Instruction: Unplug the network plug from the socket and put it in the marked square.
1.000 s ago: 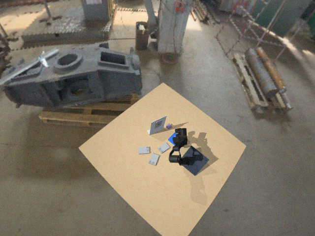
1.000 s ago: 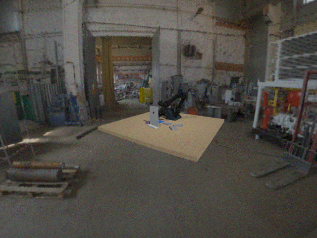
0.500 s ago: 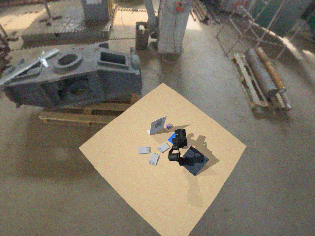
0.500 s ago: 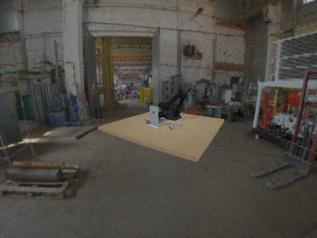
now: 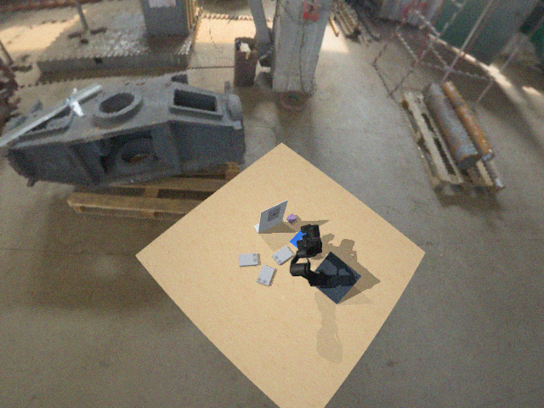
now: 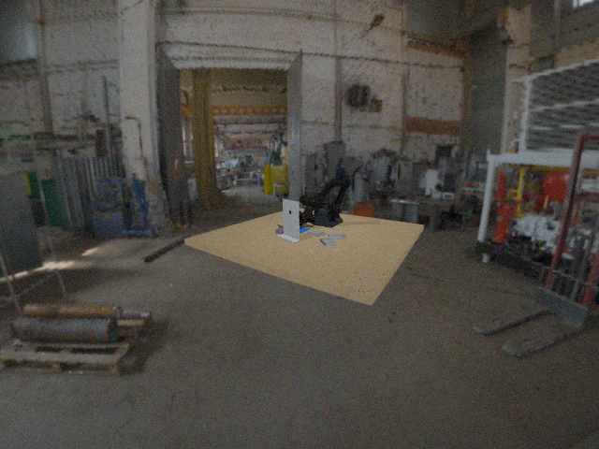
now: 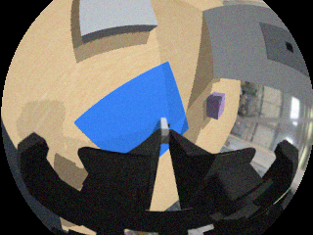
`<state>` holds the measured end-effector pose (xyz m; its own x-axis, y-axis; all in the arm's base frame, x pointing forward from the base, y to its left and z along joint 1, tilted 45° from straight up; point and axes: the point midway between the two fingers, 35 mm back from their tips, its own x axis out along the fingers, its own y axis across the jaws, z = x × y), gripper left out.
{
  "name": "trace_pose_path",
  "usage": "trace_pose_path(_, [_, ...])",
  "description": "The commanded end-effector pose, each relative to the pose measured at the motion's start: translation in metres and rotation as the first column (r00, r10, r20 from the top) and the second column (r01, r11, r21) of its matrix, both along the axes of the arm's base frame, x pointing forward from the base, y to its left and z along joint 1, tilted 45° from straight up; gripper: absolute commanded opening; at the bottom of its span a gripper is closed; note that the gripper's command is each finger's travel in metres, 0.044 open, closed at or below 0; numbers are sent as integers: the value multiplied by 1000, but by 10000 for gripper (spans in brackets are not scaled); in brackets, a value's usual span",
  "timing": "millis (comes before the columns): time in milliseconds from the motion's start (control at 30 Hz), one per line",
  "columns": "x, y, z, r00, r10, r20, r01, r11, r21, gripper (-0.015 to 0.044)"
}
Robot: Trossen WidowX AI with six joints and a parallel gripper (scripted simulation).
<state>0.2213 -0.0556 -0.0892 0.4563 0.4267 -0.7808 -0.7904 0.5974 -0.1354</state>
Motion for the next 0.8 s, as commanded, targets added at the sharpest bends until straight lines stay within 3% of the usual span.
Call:
trace_pose_path(0, [0,2,-2,1000,-2,-3,2,1000,1,0])
trace_pose_path(367, [0,2,-2,1000,0,0,0,1000,1,0])
trace_pose_path(567, [0,2,-2,1000,0,0,0,1000,1,156])
trace_pose_path(767, [0,2,-1,1000,0,0,0,1000,1,156])
